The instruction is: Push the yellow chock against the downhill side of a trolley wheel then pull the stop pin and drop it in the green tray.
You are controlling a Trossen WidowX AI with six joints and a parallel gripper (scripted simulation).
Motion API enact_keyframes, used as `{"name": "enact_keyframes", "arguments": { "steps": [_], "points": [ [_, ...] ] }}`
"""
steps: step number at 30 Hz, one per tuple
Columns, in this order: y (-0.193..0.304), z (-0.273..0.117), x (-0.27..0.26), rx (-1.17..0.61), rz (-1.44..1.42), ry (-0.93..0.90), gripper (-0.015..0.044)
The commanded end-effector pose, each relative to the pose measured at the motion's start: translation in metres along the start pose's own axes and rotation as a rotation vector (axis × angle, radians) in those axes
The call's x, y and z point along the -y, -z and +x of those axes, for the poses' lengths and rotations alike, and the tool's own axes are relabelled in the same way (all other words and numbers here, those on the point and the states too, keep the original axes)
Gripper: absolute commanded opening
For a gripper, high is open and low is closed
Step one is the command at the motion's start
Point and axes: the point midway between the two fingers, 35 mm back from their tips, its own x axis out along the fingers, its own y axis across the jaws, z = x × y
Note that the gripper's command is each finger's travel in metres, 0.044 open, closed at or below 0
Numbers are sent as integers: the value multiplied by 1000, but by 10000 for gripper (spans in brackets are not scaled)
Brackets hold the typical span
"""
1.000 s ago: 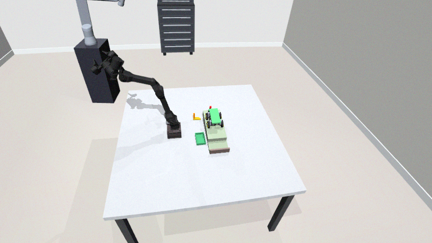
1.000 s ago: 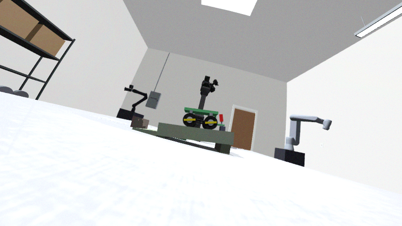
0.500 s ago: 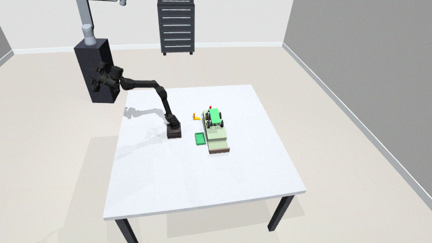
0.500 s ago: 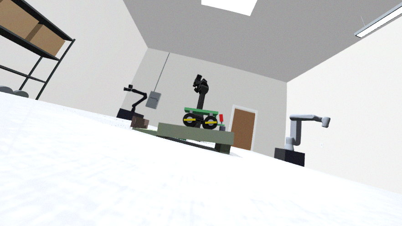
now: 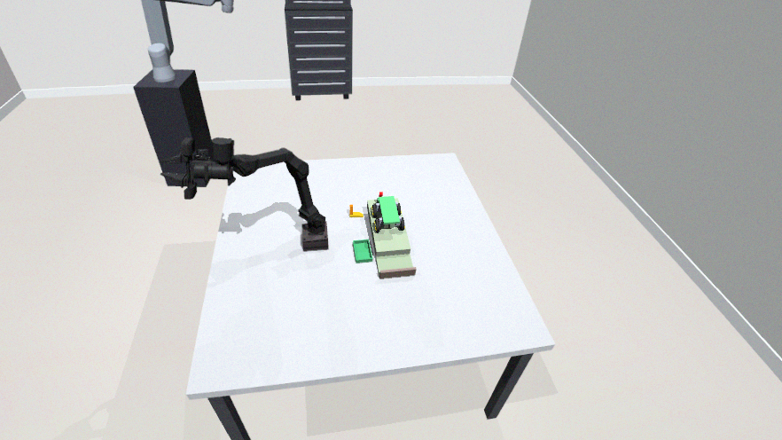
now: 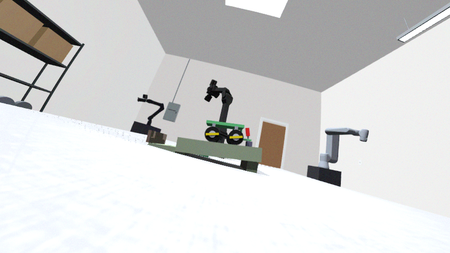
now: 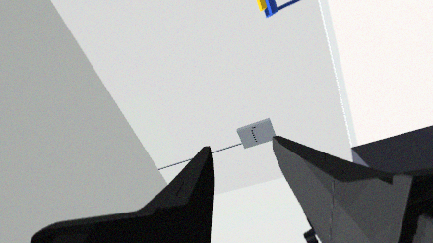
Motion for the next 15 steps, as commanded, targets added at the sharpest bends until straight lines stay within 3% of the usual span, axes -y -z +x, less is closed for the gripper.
{"name": "enact_keyframes", "arguments": {
  "steps": [1, 15],
  "points": [
    [29, -21, 10, -81, -40, 40, 190],
    [131, -116, 63, -460, -339, 172, 190]
  ]
}}
